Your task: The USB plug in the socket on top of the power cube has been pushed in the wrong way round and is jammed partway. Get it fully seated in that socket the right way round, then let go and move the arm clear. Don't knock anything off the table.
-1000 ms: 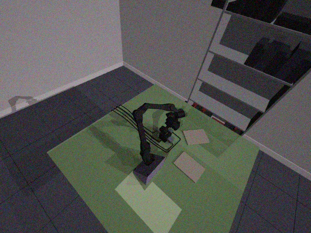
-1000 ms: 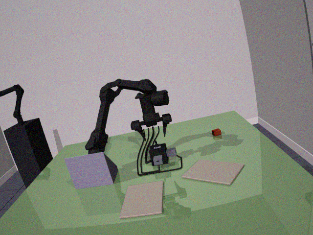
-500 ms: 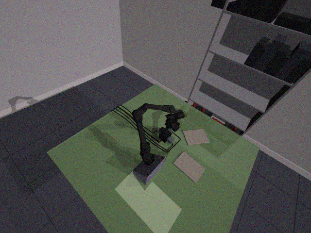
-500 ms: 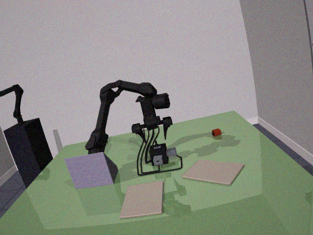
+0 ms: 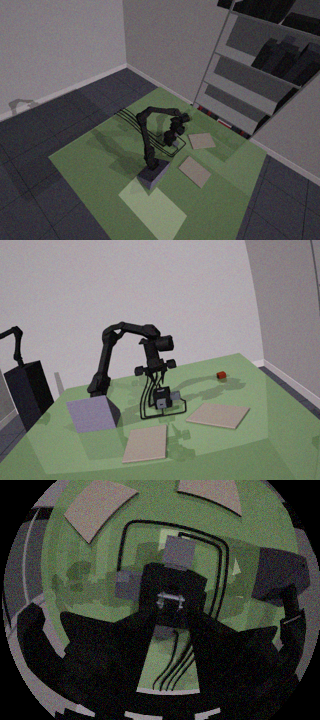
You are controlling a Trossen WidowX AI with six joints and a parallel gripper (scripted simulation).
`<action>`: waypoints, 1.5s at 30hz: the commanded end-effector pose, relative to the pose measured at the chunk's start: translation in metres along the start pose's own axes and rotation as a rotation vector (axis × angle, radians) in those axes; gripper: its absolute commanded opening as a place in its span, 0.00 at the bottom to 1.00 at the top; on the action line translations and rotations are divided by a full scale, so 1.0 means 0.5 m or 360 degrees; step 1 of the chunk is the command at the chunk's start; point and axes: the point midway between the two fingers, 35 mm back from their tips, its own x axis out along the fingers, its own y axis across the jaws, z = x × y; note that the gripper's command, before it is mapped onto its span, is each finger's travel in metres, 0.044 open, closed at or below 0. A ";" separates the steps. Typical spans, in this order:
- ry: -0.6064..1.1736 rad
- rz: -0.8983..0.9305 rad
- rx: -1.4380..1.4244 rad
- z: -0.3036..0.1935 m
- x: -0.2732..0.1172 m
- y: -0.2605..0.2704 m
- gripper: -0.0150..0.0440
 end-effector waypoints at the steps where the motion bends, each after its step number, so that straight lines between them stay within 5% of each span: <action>1: 0.0001 0.0000 -0.0002 0.000 0.000 0.000 0.33; 5: 0.0001 0.0000 -0.0002 0.000 0.000 0.000 0.25; 45: 0.0000 0.0001 0.0000 0.000 -0.031 0.000 0.25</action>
